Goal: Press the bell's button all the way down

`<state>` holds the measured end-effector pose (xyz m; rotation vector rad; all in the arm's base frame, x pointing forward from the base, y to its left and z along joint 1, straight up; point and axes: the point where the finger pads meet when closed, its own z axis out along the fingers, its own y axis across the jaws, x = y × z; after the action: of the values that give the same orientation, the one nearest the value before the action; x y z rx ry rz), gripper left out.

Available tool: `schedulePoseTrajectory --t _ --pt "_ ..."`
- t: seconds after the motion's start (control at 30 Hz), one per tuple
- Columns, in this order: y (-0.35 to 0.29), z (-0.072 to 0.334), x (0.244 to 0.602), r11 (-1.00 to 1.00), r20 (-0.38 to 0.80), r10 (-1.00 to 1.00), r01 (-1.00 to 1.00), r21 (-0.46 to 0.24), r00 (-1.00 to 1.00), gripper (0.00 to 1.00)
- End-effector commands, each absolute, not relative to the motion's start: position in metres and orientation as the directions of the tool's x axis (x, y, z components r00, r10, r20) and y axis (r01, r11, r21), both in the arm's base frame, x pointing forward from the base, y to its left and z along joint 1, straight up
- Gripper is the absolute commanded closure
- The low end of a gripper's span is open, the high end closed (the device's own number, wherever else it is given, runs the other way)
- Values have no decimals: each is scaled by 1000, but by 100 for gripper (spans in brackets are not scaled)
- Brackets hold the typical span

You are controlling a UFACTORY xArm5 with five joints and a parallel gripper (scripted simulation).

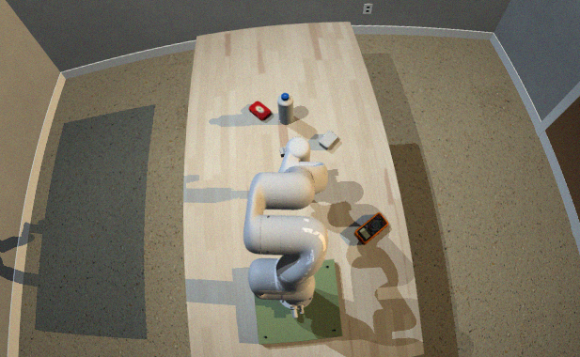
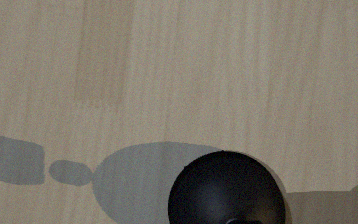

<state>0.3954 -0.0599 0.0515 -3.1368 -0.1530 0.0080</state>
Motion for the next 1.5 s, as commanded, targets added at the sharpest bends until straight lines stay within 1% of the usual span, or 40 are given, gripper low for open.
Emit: schedulePoseTrajectory --t 0.0,1.47 --pt "-60 51 397 -995 -1 97 97 0 995 100" --pt "-60 41 397 -995 -10 97 97 -2 995 100"
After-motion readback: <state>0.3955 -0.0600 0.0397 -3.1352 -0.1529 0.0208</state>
